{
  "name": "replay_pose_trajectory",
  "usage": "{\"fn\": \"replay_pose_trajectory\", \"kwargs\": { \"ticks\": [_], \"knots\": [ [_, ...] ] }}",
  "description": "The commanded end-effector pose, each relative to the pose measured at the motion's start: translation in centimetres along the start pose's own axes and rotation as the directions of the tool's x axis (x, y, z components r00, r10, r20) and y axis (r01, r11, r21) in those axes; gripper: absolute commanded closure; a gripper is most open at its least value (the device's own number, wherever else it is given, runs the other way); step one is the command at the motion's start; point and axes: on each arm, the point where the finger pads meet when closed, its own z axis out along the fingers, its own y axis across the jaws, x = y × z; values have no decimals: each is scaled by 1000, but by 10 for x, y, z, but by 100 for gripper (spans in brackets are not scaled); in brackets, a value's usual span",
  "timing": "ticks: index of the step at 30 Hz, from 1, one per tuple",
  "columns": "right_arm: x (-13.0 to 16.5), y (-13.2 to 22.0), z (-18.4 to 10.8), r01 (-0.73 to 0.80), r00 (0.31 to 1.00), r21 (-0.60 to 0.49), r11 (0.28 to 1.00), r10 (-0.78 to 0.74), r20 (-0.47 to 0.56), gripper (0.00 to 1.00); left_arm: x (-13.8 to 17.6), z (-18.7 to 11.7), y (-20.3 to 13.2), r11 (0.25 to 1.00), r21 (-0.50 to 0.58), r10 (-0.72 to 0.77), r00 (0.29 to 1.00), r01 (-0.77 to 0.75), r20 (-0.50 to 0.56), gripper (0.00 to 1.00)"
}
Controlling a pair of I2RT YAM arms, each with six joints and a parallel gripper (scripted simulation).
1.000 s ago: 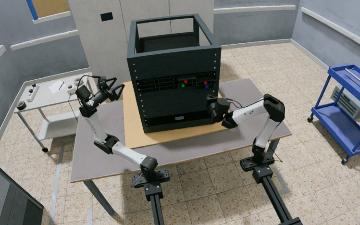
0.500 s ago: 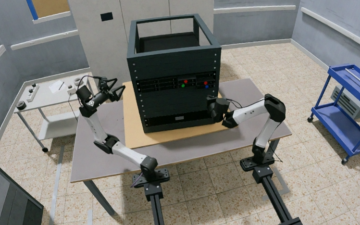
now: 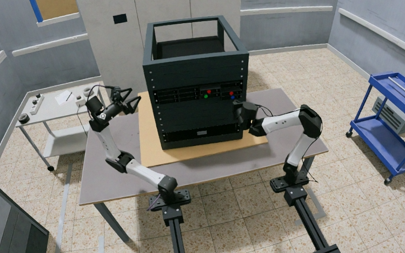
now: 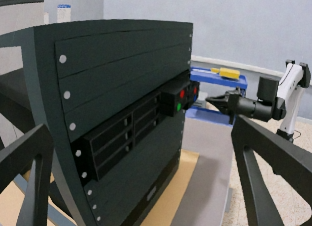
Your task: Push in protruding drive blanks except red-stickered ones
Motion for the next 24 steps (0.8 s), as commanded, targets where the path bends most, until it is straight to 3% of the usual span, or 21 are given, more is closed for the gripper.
{"fn": "replay_pose_trajectory", "kwargs": {
  "ticks": [1, 24],
  "knots": [
    [2, 21, 4, -53, 999, -29, 998, 53, -14, 100, -4, 8, -14, 999, 11, 38, 999, -38, -23, 0],
    [8, 11, 26, -63, 998, -37, 997, 63, -13, 100, -4, 8, -14, 999, 11, 38, 999, -38, -23, 0]
  ]
}}
